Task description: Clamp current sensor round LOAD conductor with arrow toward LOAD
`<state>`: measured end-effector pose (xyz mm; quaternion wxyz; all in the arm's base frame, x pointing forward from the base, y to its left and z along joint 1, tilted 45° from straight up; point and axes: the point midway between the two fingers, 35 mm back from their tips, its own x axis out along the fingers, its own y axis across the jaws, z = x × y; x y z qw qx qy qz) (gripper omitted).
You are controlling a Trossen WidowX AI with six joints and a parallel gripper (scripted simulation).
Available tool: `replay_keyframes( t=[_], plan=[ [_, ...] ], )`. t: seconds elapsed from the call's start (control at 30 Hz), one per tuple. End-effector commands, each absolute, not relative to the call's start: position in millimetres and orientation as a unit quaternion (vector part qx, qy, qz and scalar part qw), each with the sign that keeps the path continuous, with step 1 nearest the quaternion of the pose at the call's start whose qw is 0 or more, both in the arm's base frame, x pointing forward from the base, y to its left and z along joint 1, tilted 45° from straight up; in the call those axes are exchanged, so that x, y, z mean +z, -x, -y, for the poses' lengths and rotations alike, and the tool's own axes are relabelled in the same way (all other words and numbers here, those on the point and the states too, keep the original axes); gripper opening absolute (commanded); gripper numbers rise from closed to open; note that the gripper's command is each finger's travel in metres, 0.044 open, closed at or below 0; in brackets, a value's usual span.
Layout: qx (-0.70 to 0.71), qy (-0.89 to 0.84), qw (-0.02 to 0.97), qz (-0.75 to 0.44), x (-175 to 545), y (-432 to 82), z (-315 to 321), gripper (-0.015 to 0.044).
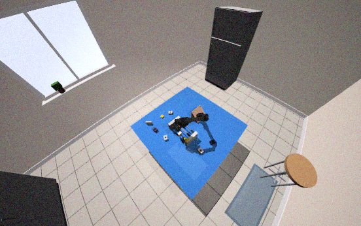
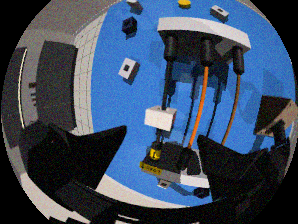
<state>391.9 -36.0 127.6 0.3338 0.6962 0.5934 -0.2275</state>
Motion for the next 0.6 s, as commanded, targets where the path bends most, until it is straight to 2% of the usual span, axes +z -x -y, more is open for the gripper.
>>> replay_keyframes(
  t=[0.0,0.33,0.57],
  plan=[
    [-0.244,-0.645,0.398,-0.605,137,-379,10,0.044],
    [-0.277,-0.455,0.688,-0.493,202,-320,-41,0.044],
    [-0.276,-0.446,0.704,-0.479,208,-316,-43,0.044]
  ],
)
